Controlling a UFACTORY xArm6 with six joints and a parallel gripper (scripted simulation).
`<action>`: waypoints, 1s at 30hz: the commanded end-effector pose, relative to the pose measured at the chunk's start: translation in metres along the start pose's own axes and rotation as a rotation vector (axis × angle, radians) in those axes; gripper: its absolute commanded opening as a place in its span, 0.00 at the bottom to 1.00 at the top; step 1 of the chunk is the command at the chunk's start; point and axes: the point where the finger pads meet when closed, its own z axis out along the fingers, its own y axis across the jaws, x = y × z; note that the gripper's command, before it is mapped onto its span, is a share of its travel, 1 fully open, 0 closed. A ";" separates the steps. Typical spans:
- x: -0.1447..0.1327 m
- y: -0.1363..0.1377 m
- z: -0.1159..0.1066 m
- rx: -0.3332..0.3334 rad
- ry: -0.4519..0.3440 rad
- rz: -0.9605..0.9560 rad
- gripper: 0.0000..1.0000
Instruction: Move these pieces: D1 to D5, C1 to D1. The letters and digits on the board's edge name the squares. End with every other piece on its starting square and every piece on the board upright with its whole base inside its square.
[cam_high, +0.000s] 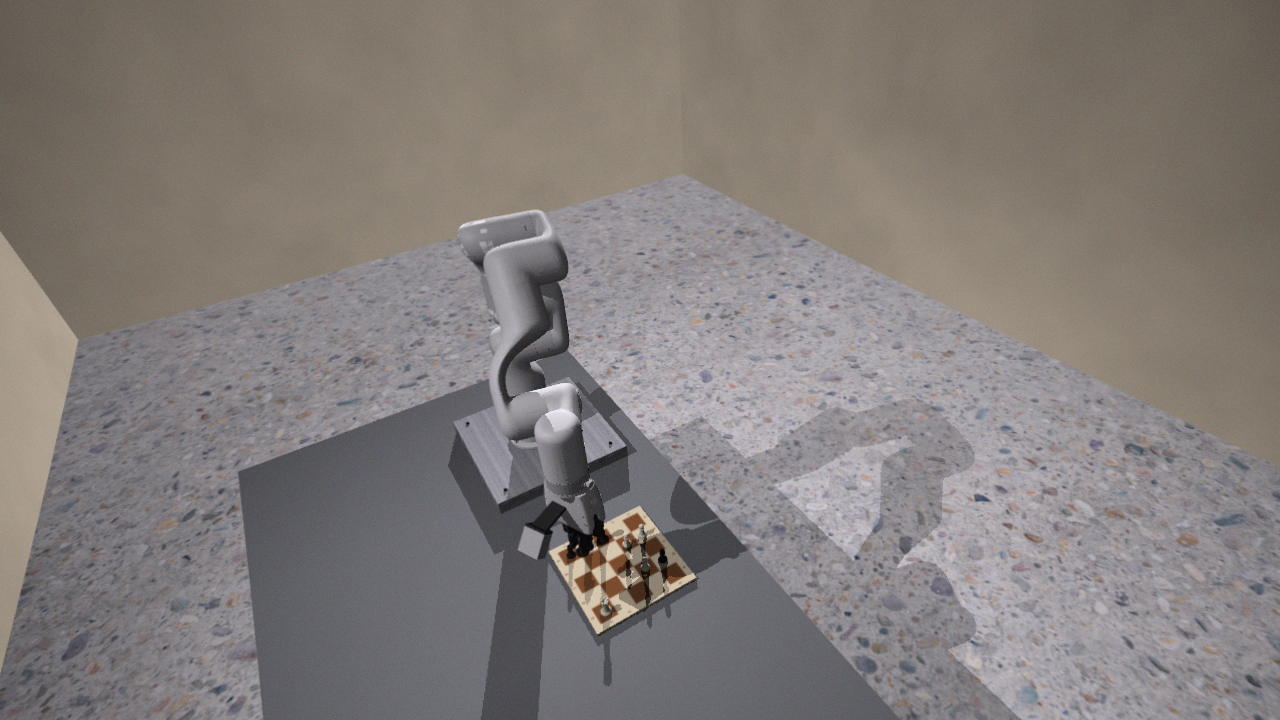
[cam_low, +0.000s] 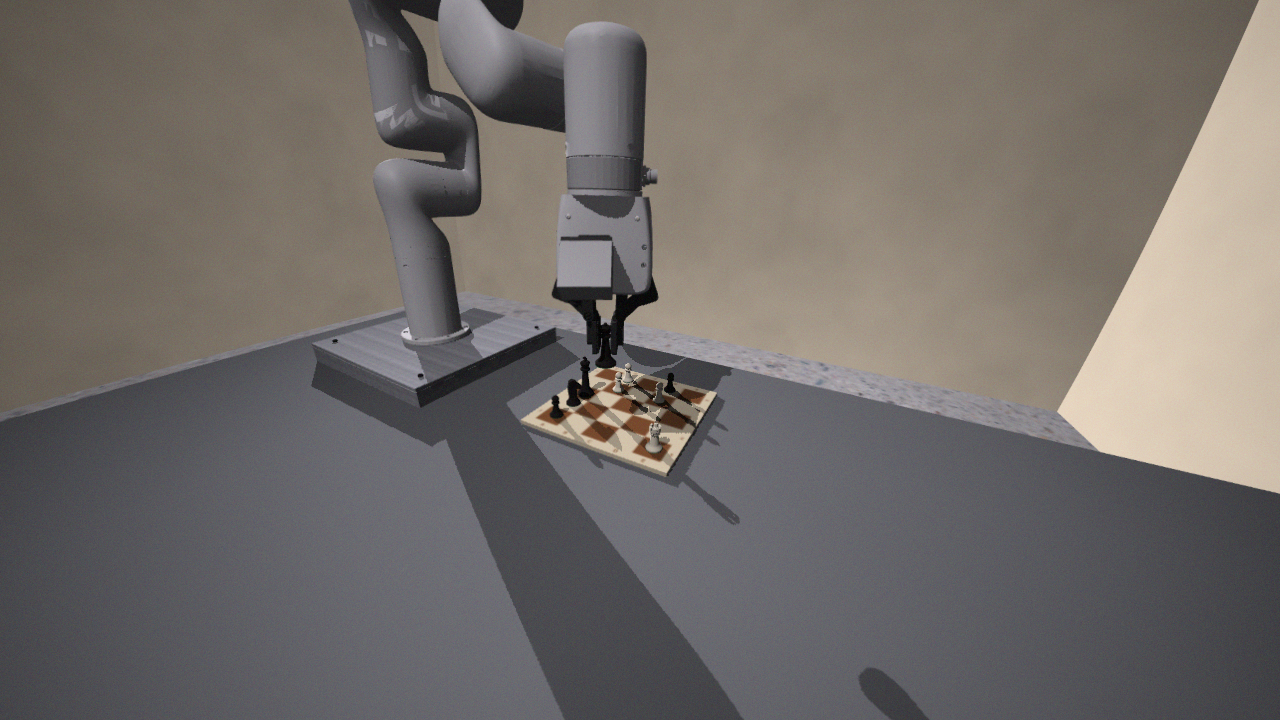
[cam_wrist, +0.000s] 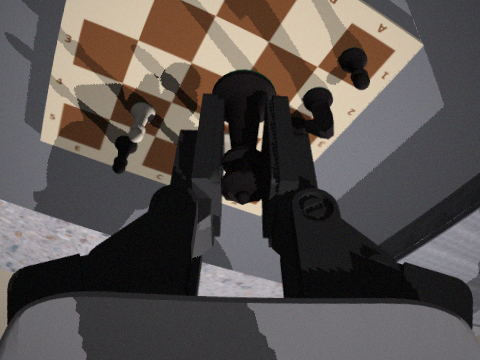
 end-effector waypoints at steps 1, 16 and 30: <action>0.001 -0.002 -0.002 -0.006 0.016 0.232 0.00; 0.004 -0.007 -0.002 0.004 0.011 1.091 0.00; 0.006 -0.012 -0.002 0.011 -0.010 1.905 0.00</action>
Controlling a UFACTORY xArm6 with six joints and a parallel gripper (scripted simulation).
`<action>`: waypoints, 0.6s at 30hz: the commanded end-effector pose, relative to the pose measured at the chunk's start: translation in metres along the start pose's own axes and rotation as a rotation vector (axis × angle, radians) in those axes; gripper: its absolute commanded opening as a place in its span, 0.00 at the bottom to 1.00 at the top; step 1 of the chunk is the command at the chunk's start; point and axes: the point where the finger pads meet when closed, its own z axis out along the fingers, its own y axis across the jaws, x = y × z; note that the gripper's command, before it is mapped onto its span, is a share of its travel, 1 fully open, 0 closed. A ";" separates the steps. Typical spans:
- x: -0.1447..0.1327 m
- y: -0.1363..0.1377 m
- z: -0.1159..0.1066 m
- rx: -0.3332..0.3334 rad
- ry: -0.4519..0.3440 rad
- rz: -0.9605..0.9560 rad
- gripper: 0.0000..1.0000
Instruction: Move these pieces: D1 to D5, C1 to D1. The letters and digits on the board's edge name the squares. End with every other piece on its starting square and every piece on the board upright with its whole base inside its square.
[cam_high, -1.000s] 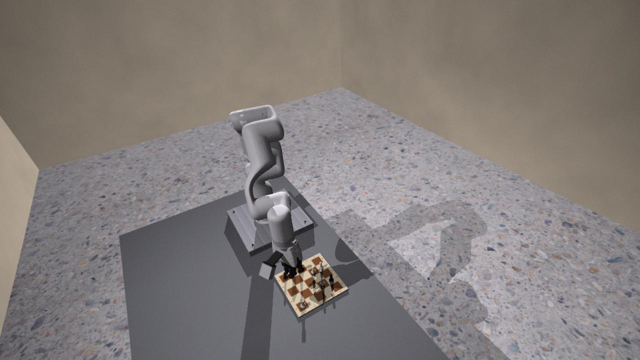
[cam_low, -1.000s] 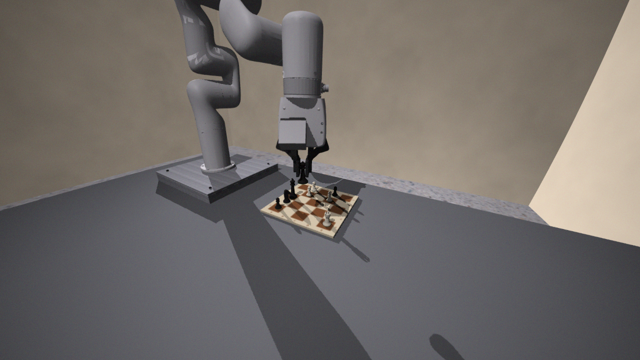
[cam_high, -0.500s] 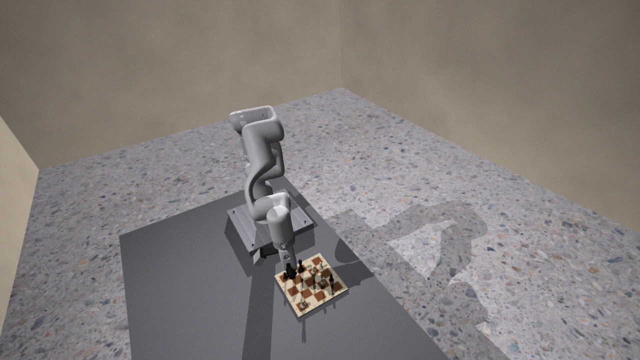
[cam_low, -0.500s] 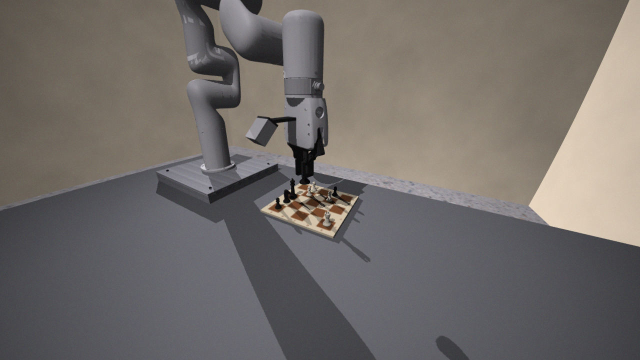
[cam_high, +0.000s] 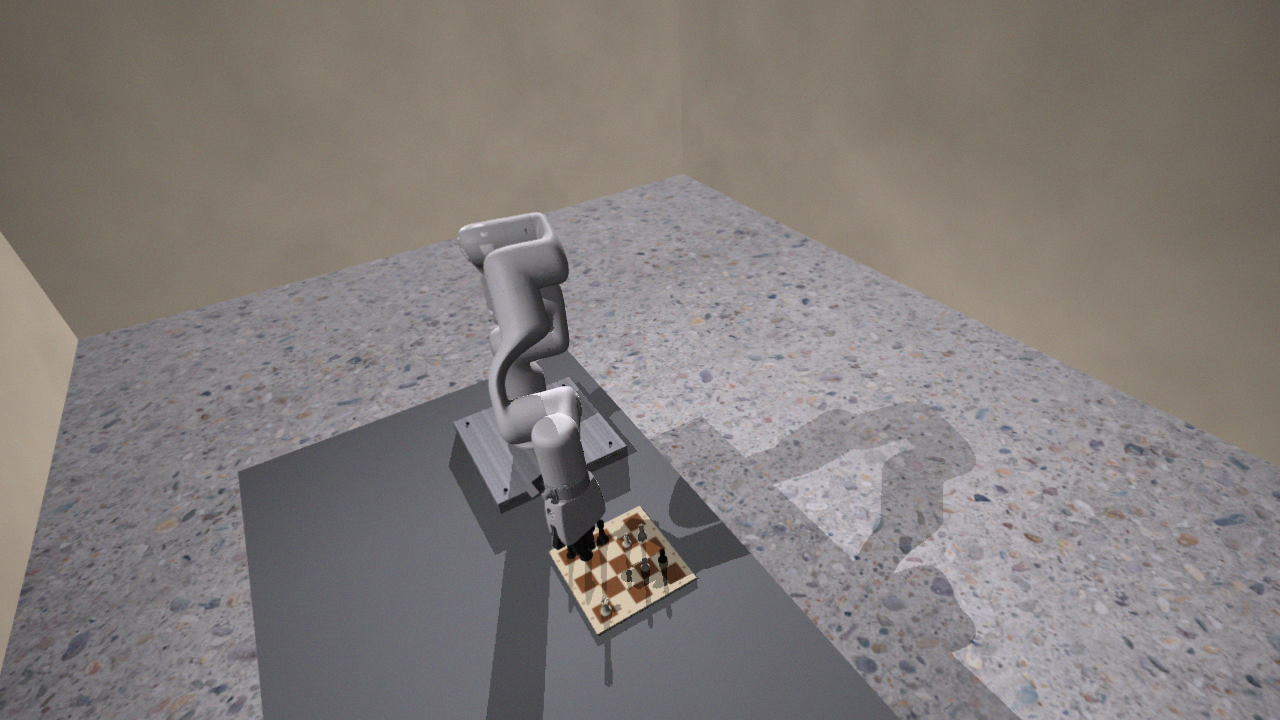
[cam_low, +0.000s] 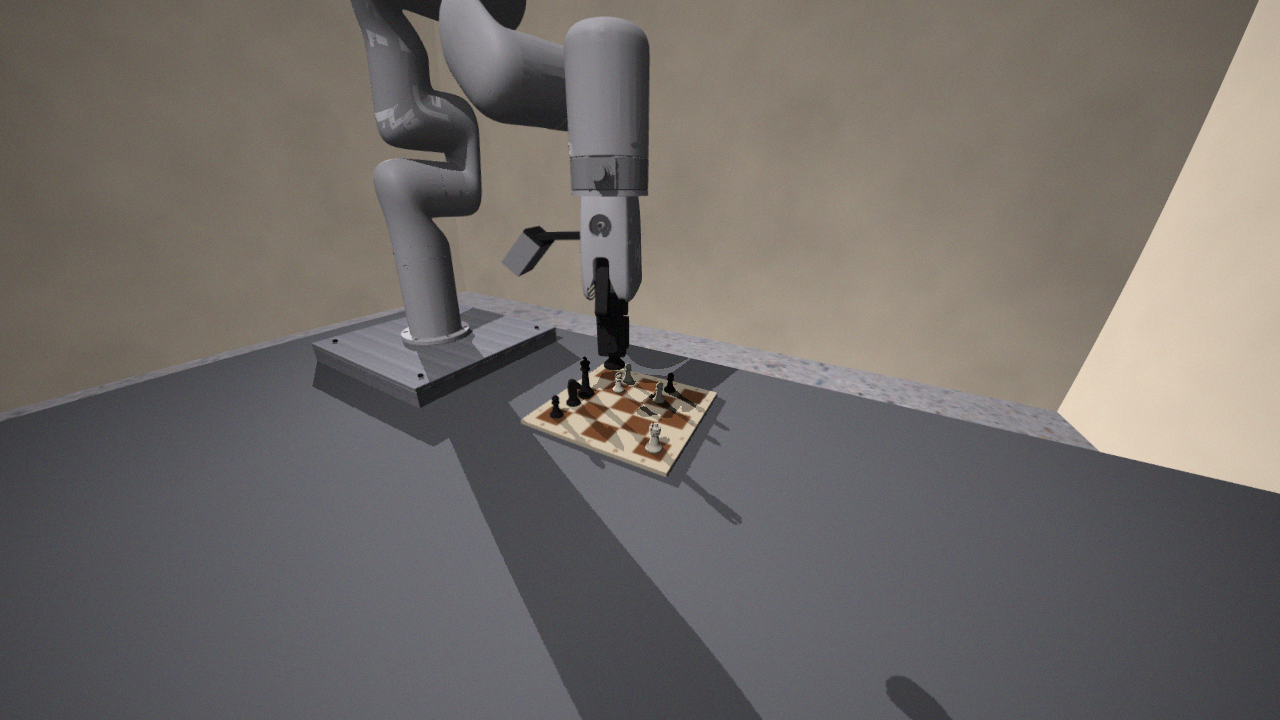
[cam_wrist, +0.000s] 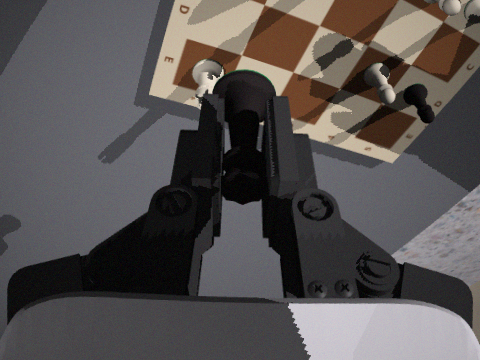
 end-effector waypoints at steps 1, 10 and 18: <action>-0.003 -0.001 -0.002 0.025 0.008 0.278 0.00; -0.006 -0.002 -0.002 0.016 -0.006 0.720 0.00; -0.010 -0.003 -0.002 0.005 -0.017 1.283 0.00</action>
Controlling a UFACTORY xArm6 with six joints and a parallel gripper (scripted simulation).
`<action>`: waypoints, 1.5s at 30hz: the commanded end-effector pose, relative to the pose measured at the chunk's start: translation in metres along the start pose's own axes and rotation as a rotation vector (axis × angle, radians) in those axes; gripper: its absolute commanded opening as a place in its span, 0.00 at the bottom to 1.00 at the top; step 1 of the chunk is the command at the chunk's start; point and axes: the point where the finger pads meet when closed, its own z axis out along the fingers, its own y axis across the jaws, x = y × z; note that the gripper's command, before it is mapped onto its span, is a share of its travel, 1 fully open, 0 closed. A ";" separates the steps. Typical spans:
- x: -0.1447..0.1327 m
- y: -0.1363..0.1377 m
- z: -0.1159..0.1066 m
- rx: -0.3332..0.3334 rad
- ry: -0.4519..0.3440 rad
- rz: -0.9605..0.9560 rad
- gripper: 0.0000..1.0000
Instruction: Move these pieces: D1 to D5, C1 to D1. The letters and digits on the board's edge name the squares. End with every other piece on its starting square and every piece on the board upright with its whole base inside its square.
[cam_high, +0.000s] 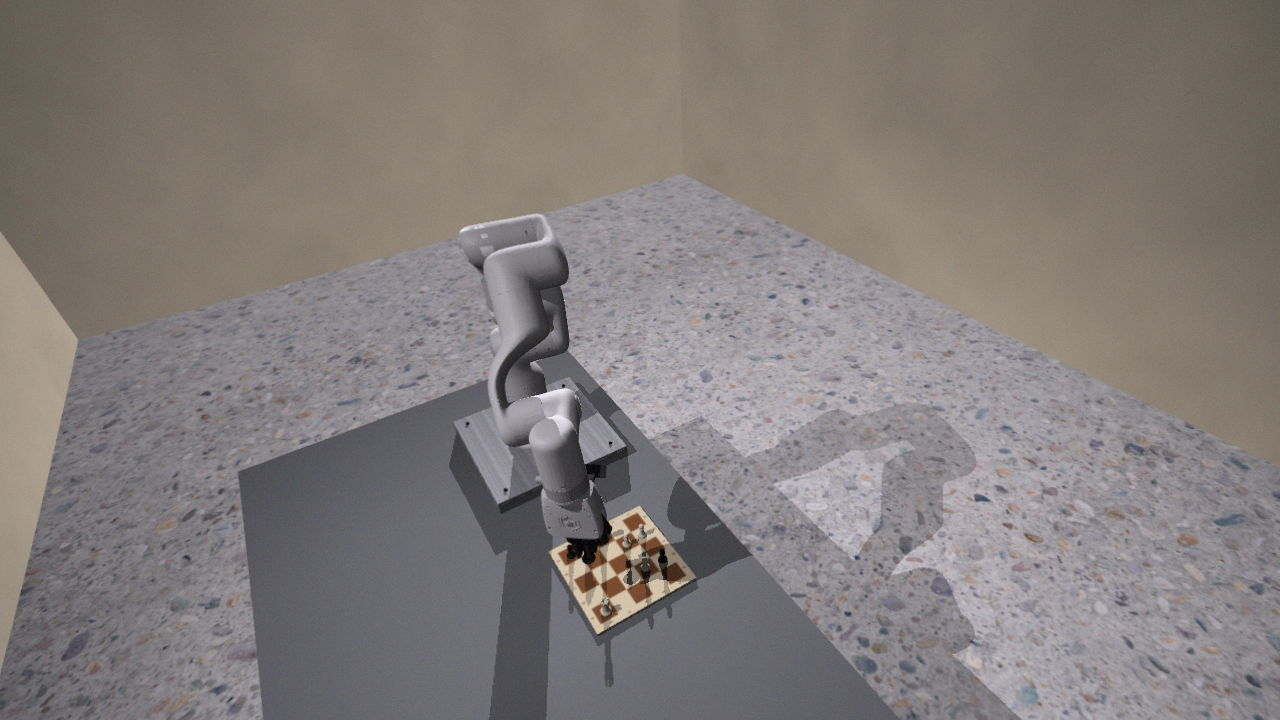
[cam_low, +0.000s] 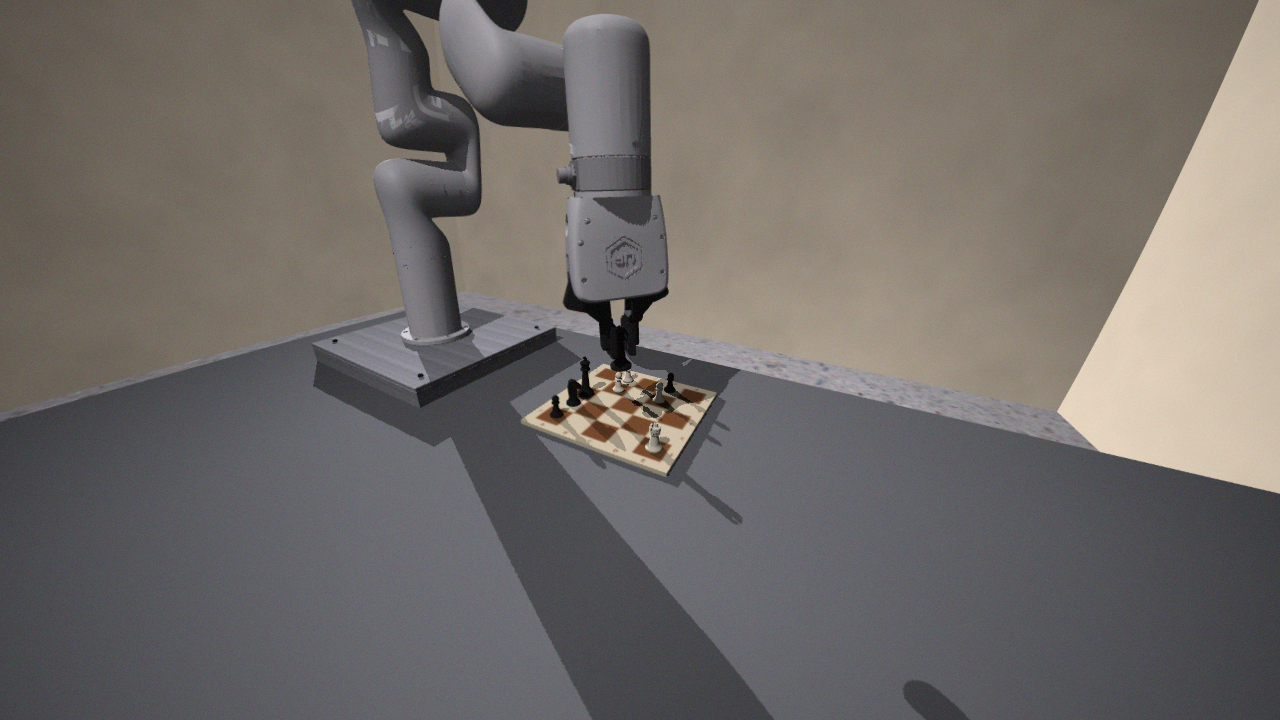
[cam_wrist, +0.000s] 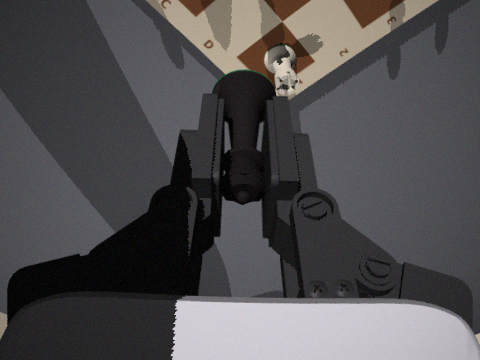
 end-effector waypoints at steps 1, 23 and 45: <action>-0.002 0.002 -0.002 0.021 -0.019 0.277 0.00; -0.007 0.007 -0.001 0.000 -0.034 1.587 0.00; -0.009 0.008 -0.001 0.013 -0.096 2.368 0.00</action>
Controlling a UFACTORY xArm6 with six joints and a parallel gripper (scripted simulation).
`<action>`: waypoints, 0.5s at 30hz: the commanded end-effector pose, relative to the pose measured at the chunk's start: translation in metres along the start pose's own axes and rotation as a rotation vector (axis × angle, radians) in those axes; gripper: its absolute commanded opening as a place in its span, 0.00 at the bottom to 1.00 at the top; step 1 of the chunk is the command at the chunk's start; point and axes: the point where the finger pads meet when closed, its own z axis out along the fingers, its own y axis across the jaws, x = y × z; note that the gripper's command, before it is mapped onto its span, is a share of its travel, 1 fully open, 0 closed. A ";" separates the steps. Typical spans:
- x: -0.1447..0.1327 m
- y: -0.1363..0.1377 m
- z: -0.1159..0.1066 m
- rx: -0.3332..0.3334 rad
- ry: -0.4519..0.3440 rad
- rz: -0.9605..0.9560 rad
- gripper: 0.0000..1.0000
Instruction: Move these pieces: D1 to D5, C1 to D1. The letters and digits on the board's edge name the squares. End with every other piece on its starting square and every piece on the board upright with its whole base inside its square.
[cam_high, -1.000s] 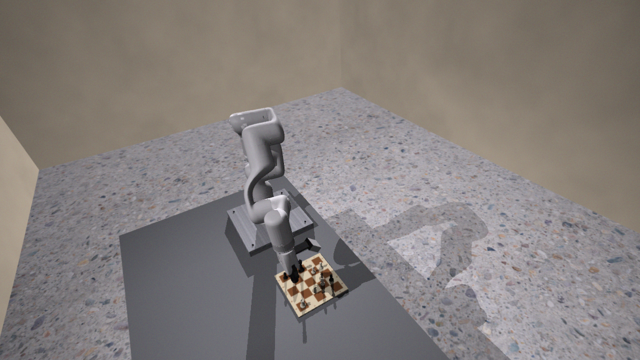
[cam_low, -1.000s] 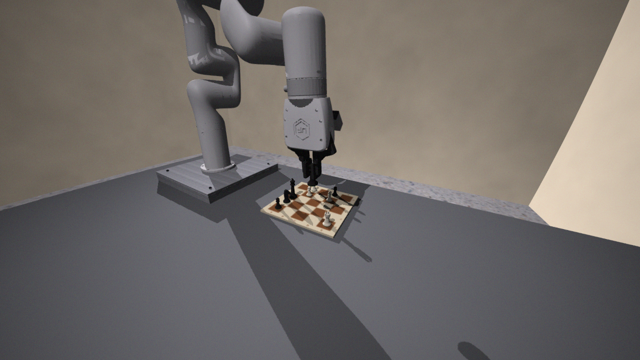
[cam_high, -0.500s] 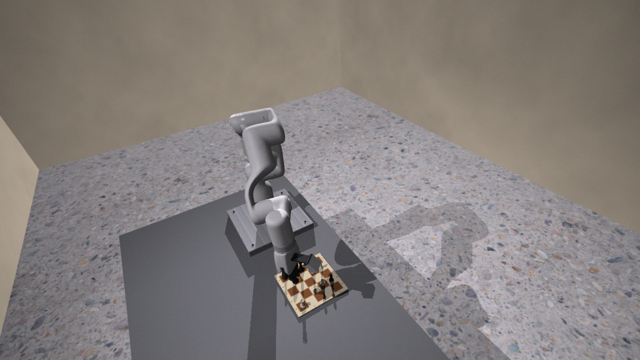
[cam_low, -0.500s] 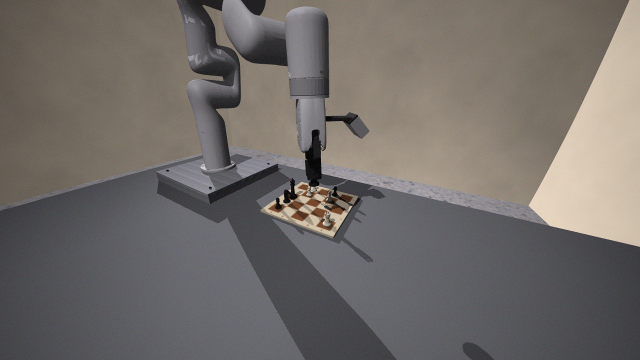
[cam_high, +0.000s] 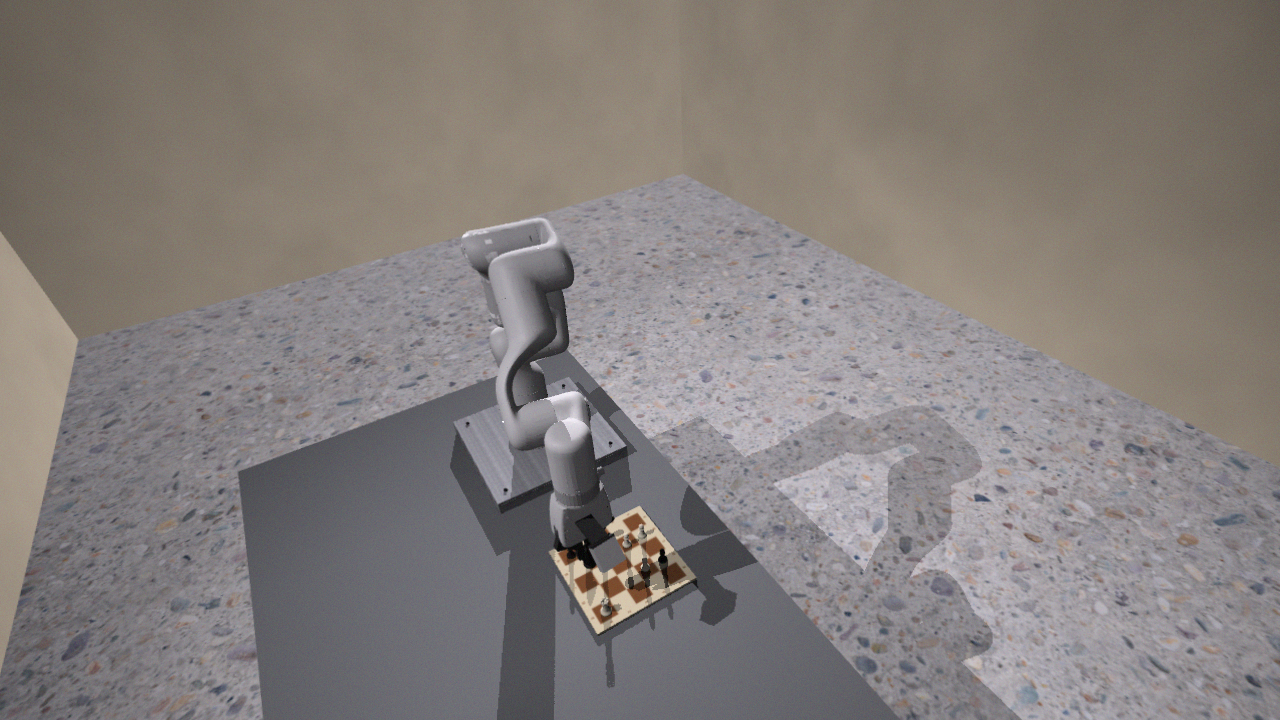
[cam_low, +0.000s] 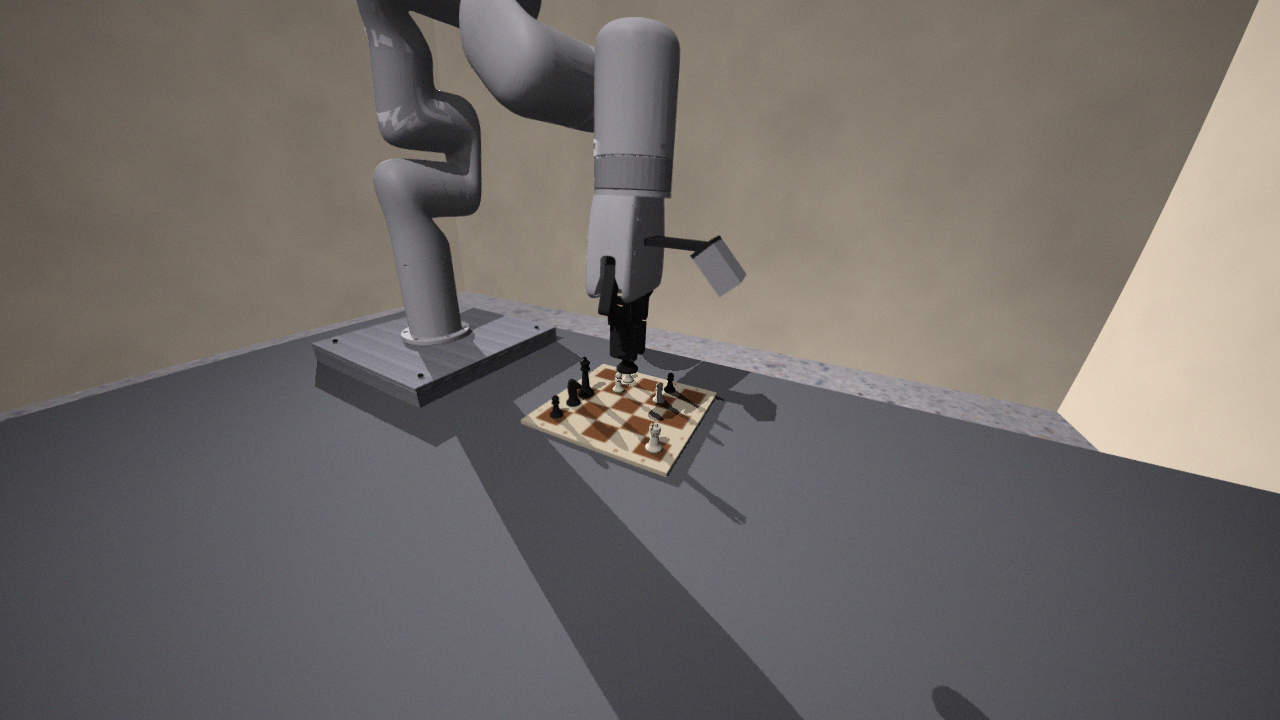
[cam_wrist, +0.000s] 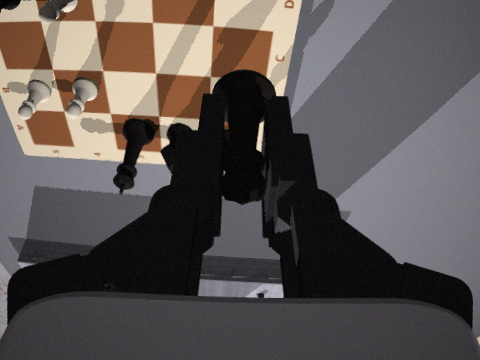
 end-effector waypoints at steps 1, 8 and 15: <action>0.002 0.000 -0.002 -0.004 0.003 0.027 0.00; 0.002 0.000 -0.002 -0.004 0.003 0.055 0.00; 0.002 0.000 -0.002 -0.004 0.003 0.057 0.00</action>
